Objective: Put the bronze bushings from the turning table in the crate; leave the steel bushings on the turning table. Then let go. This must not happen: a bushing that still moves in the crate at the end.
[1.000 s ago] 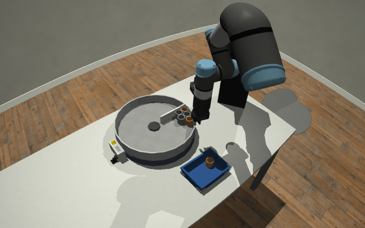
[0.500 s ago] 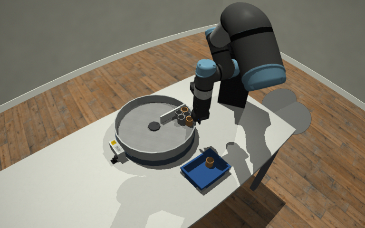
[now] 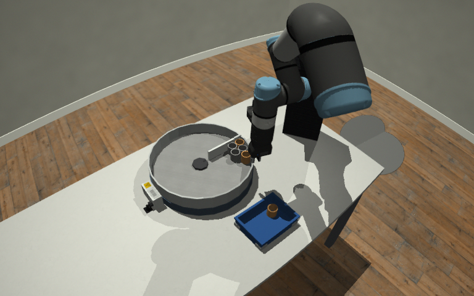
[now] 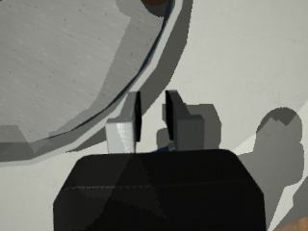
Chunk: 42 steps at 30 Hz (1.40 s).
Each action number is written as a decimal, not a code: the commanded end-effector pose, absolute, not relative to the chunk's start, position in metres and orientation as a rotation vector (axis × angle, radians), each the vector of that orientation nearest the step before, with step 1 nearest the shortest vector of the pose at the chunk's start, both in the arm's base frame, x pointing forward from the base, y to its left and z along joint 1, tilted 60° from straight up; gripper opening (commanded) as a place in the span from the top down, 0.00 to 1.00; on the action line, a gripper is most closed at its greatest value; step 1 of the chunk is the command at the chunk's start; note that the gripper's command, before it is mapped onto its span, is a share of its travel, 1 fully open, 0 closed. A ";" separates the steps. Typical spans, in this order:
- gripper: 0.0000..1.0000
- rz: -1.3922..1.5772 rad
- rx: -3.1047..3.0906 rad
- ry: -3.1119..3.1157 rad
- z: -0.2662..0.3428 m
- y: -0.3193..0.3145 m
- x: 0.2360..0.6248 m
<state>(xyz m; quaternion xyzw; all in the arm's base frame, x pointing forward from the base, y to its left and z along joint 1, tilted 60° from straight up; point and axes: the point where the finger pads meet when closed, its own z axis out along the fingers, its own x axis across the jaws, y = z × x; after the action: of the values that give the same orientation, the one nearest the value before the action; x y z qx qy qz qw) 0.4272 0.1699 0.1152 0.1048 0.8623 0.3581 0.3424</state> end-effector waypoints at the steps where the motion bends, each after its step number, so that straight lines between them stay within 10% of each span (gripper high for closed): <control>1: 0.55 1.057 0.559 2.244 0.132 0.163 0.418; 42: 0.55 1.061 0.566 2.243 0.131 0.165 0.414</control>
<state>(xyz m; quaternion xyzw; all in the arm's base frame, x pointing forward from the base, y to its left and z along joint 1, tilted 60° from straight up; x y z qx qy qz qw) 0.4272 0.1700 0.1151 0.1040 0.8625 0.3578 0.3426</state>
